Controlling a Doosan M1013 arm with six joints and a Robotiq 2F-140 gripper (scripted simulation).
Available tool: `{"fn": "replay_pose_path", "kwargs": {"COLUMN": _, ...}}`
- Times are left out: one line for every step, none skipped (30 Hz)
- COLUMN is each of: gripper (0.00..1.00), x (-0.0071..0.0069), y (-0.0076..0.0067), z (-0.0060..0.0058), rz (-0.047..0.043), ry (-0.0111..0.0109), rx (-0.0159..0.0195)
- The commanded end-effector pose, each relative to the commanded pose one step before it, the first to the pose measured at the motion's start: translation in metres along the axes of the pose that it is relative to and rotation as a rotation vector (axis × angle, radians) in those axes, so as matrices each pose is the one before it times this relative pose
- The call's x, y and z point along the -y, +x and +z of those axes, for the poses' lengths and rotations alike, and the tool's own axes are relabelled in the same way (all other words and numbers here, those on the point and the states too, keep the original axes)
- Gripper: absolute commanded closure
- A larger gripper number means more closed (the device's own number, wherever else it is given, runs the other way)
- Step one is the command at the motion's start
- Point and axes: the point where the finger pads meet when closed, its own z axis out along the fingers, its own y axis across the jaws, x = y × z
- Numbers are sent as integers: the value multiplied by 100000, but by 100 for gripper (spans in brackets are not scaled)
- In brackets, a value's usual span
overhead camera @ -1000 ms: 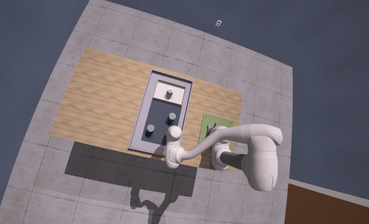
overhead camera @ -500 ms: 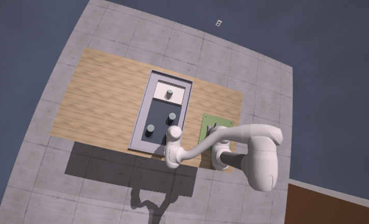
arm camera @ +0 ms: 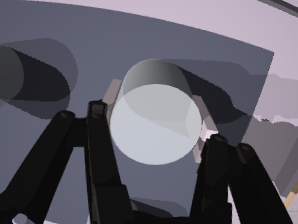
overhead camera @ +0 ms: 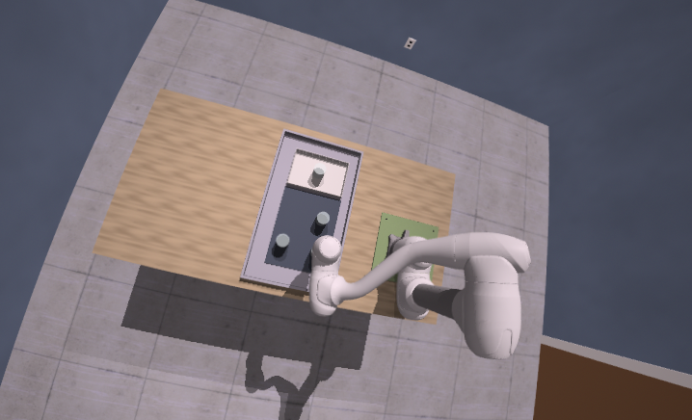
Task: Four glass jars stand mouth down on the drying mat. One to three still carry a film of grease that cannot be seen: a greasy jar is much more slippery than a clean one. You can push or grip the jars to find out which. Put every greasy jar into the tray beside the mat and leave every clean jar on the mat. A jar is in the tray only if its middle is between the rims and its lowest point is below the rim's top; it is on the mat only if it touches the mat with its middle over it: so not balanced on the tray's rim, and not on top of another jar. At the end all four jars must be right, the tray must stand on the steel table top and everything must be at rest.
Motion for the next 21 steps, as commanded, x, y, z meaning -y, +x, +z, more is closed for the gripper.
{"fn": "replay_pose_path", "kwargs": {"gripper": 60, "x": 48, "y": 403, "z": 424, "rz": 605, "ry": 242, "rx": -590}}
{"fn": "replay_pose_path", "kwargs": {"gripper": 60, "x": 0, "y": 0, "z": 0, "rz": 0, "ry": 0, "rx": 0}}
{"fn": "replay_pose_path", "kwargs": {"gripper": 60, "x": 0, "y": 0, "z": 0, "rz": 0, "ry": 0, "rx": 0}}
{"fn": "replay_pose_path", "kwargs": {"gripper": 60, "x": 0, "y": 0, "z": 0, "rz": 0, "ry": 0, "rx": 0}}
{"fn": "replay_pose_path", "kwargs": {"gripper": 60, "x": 0, "y": 0, "z": 0, "rz": 0, "ry": 0, "rx": 0}}
{"fn": "replay_pose_path", "kwargs": {"gripper": 60, "x": 0, "y": 0, "z": 0, "rz": 0, "ry": 0, "rx": 0}}
{"fn": "replay_pose_path", "kwargs": {"gripper": 60, "x": 0, "y": 0, "z": 0, "rz": 0, "ry": 0, "rx": 0}}
{"fn": "replay_pose_path", "kwargs": {"gripper": 60, "x": 0, "y": 0, "z": 0, "rz": 0, "ry": 0, "rx": 0}}
{"fn": "replay_pose_path", "kwargs": {"gripper": 60, "x": 0, "y": 0, "z": 0, "rz": 0, "ry": 0, "rx": 0}}
{"fn": "replay_pose_path", "kwargs": {"gripper": 60, "x": 0, "y": 0, "z": 0, "rz": 0, "ry": 0, "rx": 0}}
{"fn": "replay_pose_path", "kwargs": {"gripper": 63, "x": 0, "y": 0, "z": 0, "rz": 0, "ry": 0, "rx": 0}}
{"fn": "replay_pose_path", "kwargs": {"gripper": 63, "x": 0, "y": 0, "z": 0, "rz": 0, "ry": 0, "rx": 0}}
{"fn": "replay_pose_path", "kwargs": {"gripper": 63, "x": 0, "y": 0, "z": 0, "rz": 0, "ry": 0, "rx": 0}}
{"fn": "replay_pose_path", "kwargs": {"gripper": 63, "x": 0, "y": 0, "z": 0, "rz": 0, "ry": 0, "rx": 0}}
{"fn": "replay_pose_path", "kwargs": {"gripper": 63, "x": 0, "y": 0, "z": 0, "rz": 0, "ry": 0, "rx": 0}}
{"fn": "replay_pose_path", "kwargs": {"gripper": 63, "x": 0, "y": 0, "z": 0, "rz": 0, "ry": 0, "rx": 0}}
{"fn": "replay_pose_path", "kwargs": {"gripper": 63, "x": 0, "y": 0, "z": 0, "rz": 0, "ry": 0, "rx": 0}}
{"fn": "replay_pose_path", "kwargs": {"gripper": 63, "x": 0, "y": 0, "z": 0, "rz": 0, "ry": 0, "rx": 0}}
{"fn": "replay_pose_path", "kwargs": {"gripper": 63, "x": 0, "y": 0, "z": 0, "rz": 0, "ry": 0, "rx": 0}}
{"fn": "replay_pose_path", "kwargs": {"gripper": 63, "x": 0, "y": 0, "z": 0, "rz": 0, "ry": 0, "rx": 0}}
{"fn": "replay_pose_path", "kwargs": {"gripper": 63, "x": 0, "y": 0, "z": 0, "rz": 0, "ry": 0, "rx": 0}}
